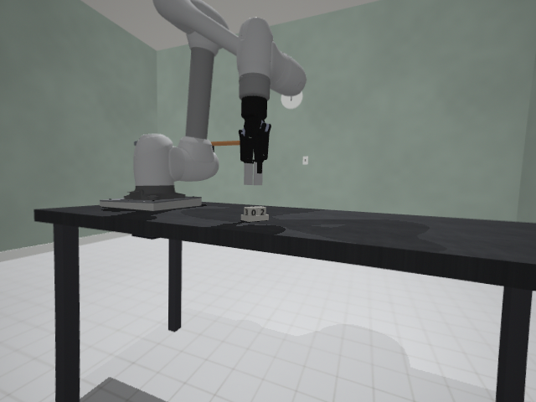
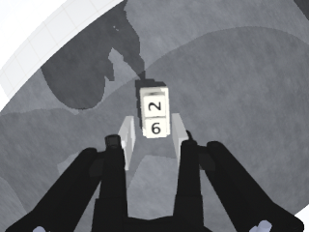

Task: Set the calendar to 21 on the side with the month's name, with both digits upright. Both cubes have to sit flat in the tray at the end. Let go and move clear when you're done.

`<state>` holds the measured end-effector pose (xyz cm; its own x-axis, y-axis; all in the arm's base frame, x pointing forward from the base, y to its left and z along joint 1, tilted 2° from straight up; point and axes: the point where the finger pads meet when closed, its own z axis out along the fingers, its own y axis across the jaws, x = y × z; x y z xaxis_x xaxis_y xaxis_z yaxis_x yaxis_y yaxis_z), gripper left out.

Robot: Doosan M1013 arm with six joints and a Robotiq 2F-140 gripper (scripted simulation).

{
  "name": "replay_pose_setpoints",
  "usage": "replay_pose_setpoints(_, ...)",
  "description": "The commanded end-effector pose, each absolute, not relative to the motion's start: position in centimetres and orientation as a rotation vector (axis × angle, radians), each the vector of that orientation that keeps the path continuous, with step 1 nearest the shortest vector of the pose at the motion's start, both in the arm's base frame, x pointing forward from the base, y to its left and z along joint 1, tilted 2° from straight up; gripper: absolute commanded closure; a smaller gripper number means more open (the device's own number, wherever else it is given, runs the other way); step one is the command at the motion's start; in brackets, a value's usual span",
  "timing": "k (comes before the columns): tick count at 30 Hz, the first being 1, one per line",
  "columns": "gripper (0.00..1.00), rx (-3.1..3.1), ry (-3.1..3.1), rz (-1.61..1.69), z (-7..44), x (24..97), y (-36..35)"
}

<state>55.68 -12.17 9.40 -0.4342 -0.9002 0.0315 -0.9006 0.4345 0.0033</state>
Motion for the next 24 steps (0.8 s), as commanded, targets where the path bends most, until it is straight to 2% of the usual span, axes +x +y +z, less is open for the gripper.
replay_pose_setpoints(1,0.65,1.651,-2.630,0.020,8.97,55.26,-12.53)
replay_pose_setpoints(24,0.65,1.651,-2.630,0.020,8.71,55.26,-12.54)
